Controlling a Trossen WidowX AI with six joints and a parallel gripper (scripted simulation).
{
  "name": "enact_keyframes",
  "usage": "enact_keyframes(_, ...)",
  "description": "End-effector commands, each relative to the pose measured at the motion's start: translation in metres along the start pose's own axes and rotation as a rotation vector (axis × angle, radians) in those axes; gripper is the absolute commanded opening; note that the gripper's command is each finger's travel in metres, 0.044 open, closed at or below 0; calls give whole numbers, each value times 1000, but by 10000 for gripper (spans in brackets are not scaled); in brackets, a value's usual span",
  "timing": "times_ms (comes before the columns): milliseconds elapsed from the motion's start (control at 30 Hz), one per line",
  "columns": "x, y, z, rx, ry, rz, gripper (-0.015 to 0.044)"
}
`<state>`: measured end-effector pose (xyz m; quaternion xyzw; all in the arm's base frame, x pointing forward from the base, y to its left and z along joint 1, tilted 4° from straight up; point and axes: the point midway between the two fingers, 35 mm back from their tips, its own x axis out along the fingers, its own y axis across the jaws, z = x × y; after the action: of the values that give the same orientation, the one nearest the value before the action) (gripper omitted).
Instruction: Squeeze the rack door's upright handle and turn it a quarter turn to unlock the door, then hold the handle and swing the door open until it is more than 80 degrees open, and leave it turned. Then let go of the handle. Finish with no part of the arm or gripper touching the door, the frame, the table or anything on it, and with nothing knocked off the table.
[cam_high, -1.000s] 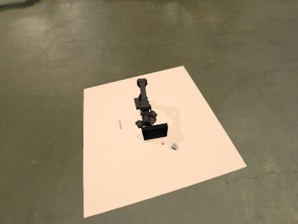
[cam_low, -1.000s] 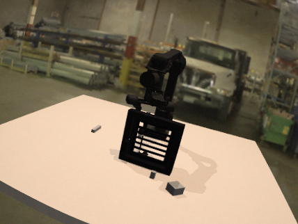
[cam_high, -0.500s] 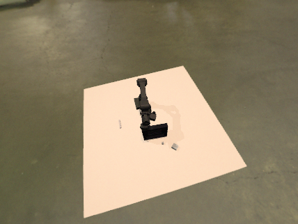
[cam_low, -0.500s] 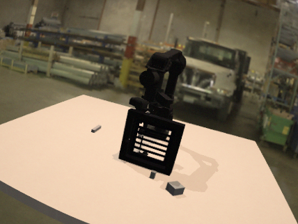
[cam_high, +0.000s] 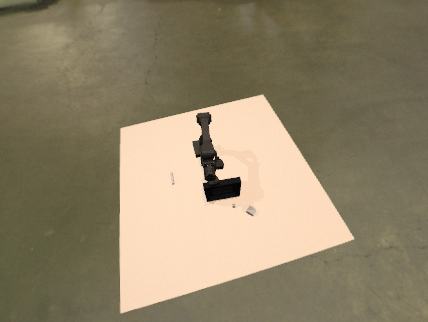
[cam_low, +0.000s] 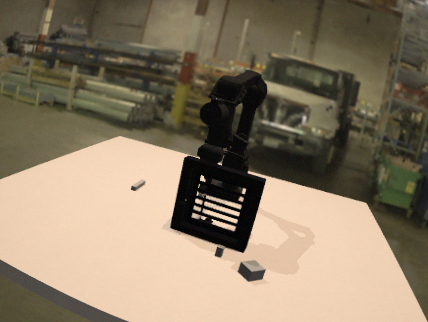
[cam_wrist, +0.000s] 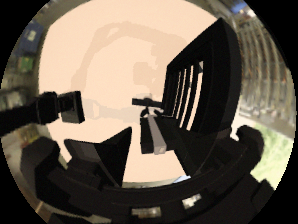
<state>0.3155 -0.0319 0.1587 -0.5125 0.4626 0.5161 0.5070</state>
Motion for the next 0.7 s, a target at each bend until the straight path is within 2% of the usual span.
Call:
enact_keyframes(0,1,-3,3,-40,-5,-9,284)
enact_keyframes(233,1,-3,3,-40,-5,-9,284)
enact_keyframes(667,1,-3,3,-40,-5,-9,197)
